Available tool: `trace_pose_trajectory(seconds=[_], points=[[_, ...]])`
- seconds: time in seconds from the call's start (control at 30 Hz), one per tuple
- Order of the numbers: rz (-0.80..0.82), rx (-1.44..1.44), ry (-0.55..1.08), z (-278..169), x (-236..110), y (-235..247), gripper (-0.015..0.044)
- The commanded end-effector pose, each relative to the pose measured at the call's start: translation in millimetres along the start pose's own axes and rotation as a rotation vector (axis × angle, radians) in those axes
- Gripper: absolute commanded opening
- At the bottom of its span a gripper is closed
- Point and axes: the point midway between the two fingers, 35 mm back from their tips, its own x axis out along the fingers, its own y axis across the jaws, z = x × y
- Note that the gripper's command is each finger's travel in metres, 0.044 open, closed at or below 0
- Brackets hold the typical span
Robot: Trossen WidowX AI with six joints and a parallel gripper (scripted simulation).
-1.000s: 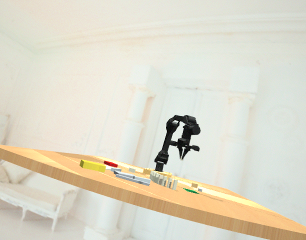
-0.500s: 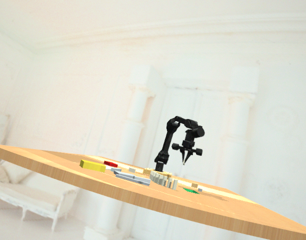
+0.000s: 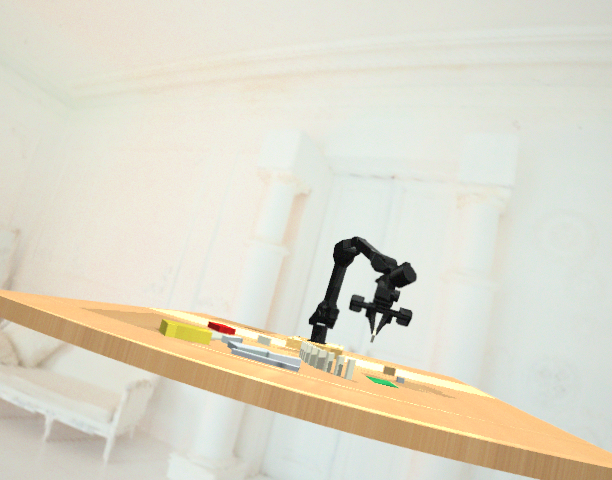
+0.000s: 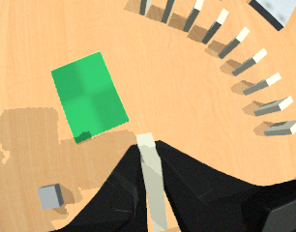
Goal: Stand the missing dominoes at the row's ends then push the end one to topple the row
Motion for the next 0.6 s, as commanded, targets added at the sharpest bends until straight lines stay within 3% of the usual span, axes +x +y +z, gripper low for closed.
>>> trace_pose_trajectory(seconds=[0.0, 0.57], points=[[-0.01, -0.026, -0.075, 0, 5, 4, 0.002], [-0.036, -0.068, -0.405, -2, 8, 20, 0.002]])
